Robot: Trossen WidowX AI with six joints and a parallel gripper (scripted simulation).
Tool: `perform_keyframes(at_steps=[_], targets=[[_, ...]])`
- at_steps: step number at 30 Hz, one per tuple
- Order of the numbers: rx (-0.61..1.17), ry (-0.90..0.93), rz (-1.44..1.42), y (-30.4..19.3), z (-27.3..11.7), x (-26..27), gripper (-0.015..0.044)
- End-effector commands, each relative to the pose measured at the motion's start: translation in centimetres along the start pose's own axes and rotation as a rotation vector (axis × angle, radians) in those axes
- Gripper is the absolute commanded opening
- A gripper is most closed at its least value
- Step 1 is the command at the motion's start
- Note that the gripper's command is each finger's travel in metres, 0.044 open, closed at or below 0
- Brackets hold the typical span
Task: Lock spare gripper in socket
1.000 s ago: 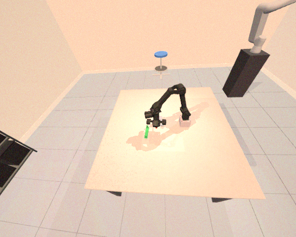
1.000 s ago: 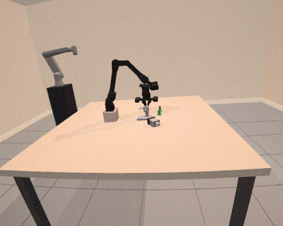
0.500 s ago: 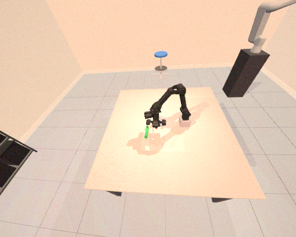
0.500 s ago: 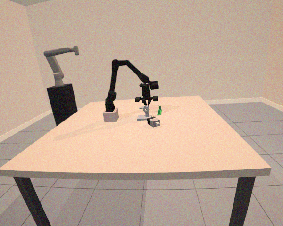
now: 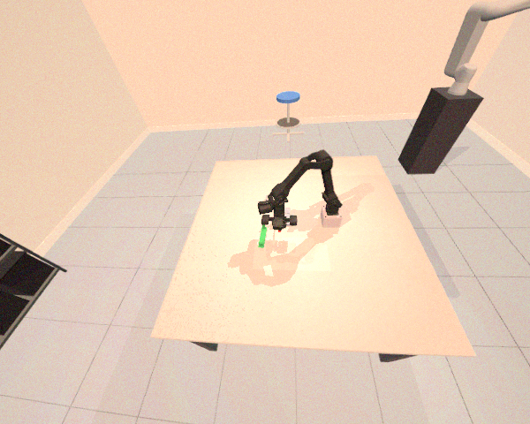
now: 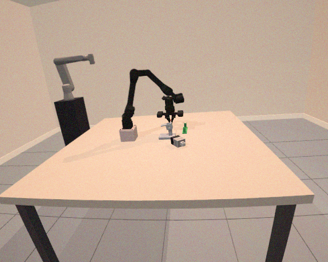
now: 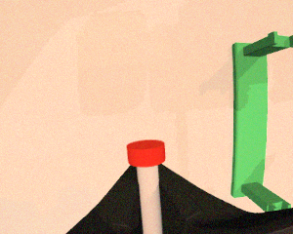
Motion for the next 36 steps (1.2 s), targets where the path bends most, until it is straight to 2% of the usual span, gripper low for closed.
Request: perform_keyframes(at_steps=[1, 36], targets=[[0.000, 0.000, 0.002, 0.4, 0.0, -0.1, 0.0000], [0.003, 0.014, 0.003, 3.1, 0.2, -0.8, 0.0000]])
Point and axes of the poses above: the point midway between the two fingers, 35 mm back from their tips, its own z axis out along the fingers, its own x axis across the jaws, y = z × x, the point moved 5 cm from there along -z, back along the fingers, and after that the axes turned 12 degrees about -z, right-handed, at the moved point
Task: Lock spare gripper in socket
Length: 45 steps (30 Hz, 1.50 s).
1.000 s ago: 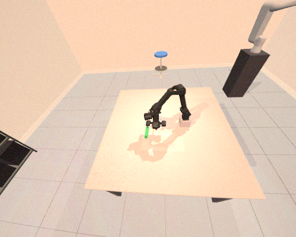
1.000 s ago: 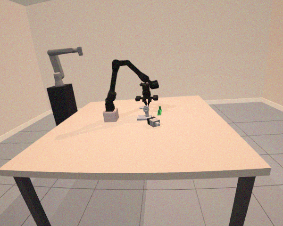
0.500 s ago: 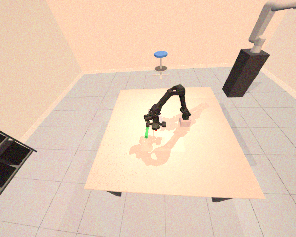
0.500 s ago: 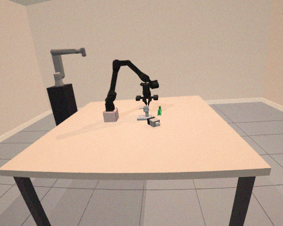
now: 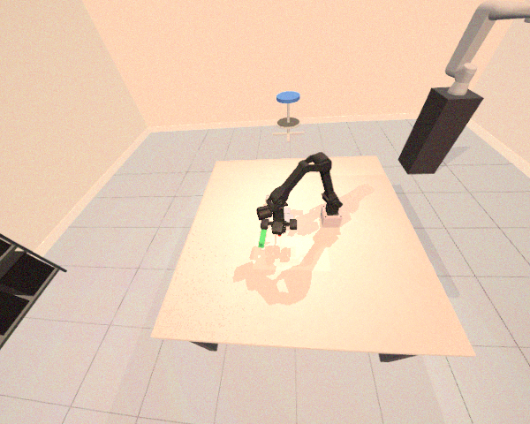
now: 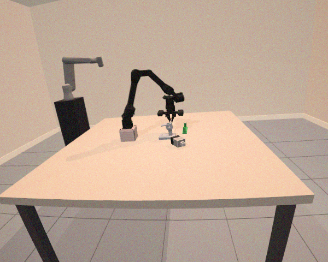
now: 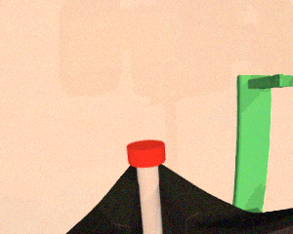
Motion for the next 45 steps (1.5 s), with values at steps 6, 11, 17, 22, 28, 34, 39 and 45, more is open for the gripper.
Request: perform_keyframes(at_steps=[6, 11, 17, 22, 28, 34, 39, 45], targets=[[0.005, 0.001, 0.003, 0.7, -0.2, -0.3, 0.0000], [0.005, 0.004, 0.003, 1.2, -0.2, -0.4, 0.0000], [0.005, 0.007, 0.004, 1.6, -0.3, -0.5, 0.0000], [0.005, 0.010, 0.004, 2.0, -0.3, -0.6, 0.0000], [0.006, 0.014, 0.005, 2.5, -0.4, -0.7, 0.0000], [0.004, 0.016, 0.003, 2.5, -0.9, -0.7, 0.0000], [0.003, 0.022, 0.001, 2.7, -1.9, -0.5, 0.0000], [0.004, 0.027, 0.000, 2.8, -2.8, -0.5, 0.0000]])
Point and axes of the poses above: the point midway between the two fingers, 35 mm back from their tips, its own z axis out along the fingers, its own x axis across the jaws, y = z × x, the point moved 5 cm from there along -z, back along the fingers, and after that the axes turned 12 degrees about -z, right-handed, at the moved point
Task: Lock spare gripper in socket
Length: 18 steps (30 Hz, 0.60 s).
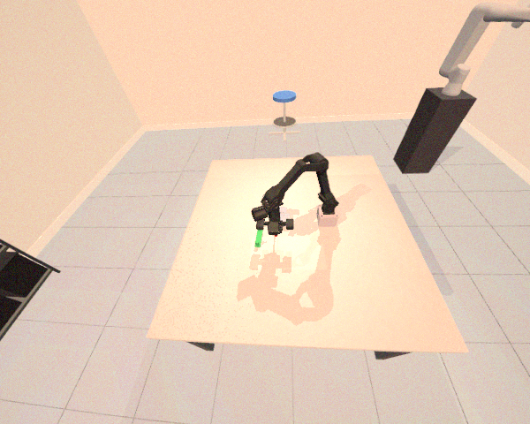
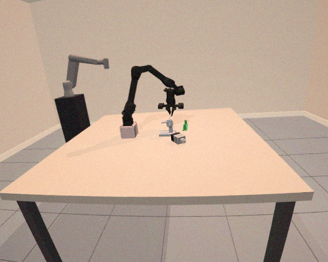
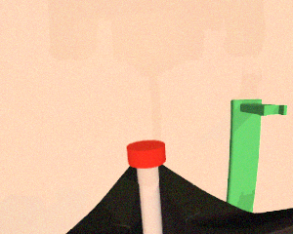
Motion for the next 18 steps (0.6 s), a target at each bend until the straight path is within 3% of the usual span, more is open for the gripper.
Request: perform_keyframes(at_steps=[1, 18], targets=[[0.000, -0.001, 0.000, 0.1, -0.9, 0.0, 0.0000], [0.000, -0.001, 0.006, 0.8, -0.8, -2.2, 0.0000]])
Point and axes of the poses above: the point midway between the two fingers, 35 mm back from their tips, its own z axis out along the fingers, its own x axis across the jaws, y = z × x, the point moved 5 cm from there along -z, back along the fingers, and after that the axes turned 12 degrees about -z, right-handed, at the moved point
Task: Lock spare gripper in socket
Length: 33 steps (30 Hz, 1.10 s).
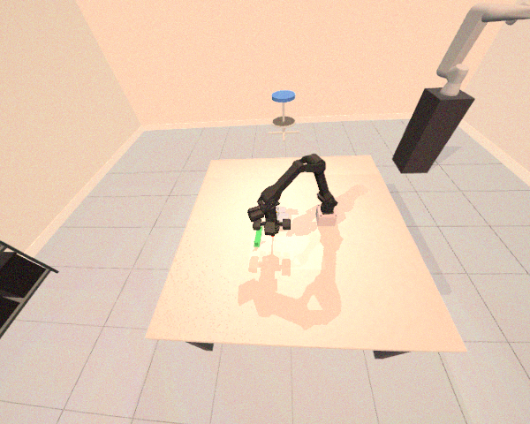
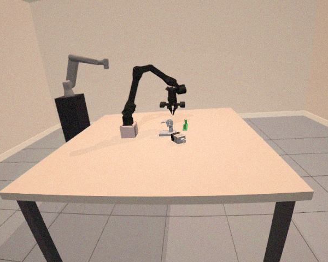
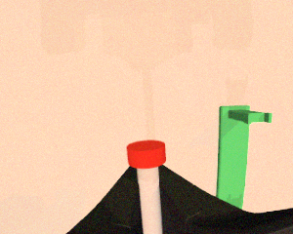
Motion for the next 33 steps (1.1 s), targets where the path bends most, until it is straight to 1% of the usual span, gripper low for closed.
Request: perform_keyframes(at_steps=[1, 33], targets=[[-0.002, -0.006, 0.006, 0.5, -0.3, -1.3, 0.0000], [-0.005, -0.018, 0.037, 3.5, -0.6, -9.7, 0.0000]])
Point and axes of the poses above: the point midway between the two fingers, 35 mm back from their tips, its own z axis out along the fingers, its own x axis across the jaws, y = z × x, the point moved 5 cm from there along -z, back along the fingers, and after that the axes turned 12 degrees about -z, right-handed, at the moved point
